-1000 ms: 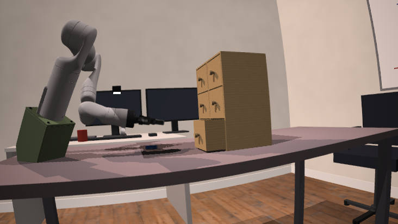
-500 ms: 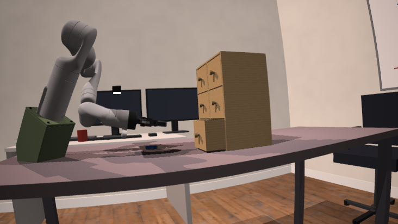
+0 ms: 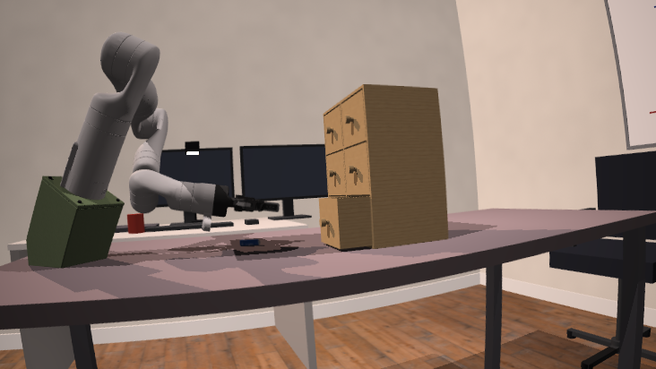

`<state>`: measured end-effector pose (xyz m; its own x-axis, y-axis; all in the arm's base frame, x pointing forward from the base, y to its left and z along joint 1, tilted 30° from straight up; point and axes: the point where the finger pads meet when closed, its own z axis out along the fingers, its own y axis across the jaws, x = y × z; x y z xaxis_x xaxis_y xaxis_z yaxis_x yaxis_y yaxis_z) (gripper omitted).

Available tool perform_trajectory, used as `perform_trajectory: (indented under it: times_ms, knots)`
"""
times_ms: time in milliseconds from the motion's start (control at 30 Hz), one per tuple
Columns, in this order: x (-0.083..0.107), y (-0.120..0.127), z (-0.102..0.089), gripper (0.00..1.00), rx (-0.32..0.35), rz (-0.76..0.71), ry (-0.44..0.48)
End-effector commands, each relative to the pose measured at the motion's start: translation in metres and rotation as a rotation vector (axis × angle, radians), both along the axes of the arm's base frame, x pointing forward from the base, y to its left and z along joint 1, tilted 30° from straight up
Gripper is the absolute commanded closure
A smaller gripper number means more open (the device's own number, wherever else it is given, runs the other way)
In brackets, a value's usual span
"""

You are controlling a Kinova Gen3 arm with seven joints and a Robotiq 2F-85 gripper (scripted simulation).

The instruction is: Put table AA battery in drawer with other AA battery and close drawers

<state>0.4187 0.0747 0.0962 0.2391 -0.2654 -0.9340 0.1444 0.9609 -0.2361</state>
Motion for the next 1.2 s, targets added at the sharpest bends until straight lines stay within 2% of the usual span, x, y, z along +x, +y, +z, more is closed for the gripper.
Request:
perform_trajectory:
  times_ms: [0,1167]
  knots:
    - [0.001,-0.011,0.000,1.00,-0.017,-0.008,0.000]
    - [0.007,-0.077,0.009,1.00,-0.017,-0.008,0.000]
